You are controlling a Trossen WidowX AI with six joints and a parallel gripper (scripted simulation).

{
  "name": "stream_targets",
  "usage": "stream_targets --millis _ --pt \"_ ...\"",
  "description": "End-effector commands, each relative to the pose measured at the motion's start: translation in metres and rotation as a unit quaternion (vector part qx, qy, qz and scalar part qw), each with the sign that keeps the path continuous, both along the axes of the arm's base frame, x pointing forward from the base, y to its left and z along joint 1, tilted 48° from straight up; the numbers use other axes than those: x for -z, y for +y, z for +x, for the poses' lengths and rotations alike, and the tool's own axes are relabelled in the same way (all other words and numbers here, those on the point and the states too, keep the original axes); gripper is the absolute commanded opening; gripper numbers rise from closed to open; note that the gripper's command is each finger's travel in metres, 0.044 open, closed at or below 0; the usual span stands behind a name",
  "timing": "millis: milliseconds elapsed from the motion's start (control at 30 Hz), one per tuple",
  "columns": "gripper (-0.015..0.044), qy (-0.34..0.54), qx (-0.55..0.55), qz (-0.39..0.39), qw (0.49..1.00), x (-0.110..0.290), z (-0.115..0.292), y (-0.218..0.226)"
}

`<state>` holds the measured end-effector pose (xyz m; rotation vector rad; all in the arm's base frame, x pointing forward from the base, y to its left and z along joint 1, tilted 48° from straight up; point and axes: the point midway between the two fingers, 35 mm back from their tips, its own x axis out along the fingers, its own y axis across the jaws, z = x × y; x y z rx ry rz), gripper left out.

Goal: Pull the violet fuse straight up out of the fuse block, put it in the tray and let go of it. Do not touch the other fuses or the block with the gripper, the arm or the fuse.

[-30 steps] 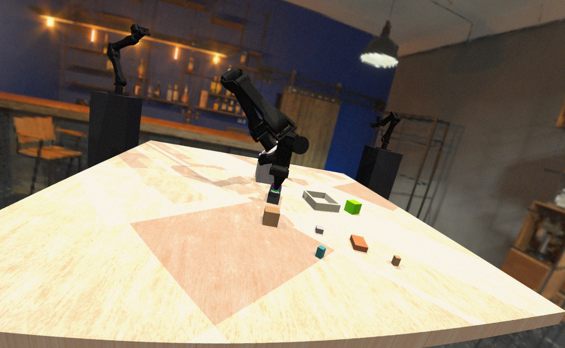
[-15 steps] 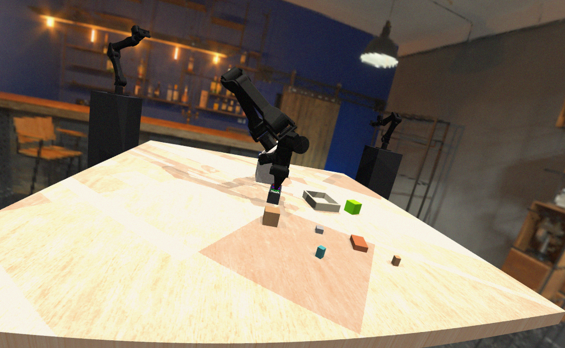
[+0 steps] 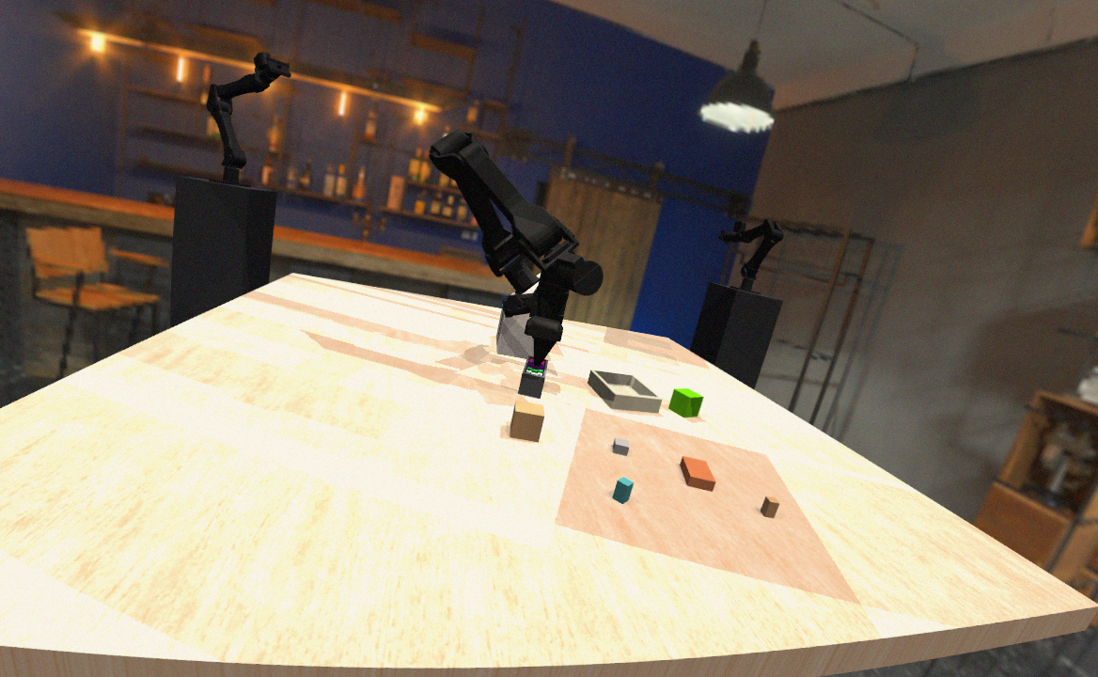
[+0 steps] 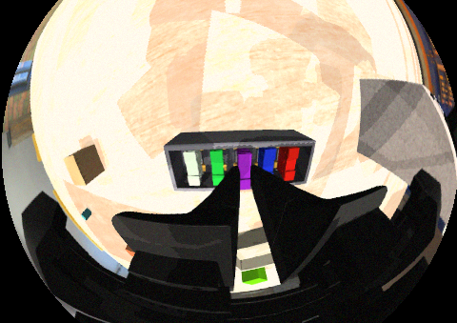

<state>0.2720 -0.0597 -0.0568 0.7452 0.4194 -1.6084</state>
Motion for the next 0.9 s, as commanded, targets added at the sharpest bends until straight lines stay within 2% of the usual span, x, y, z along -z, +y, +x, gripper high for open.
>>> stream_targets --millis 0,867 --pt "0.0000 -0.002 0.002 0.002 1.000 -0.0011 0.0009 0.0019" --pt "0.0000 -0.002 0.002 0.002 1.000 -0.0096 0.0015 0.0112"
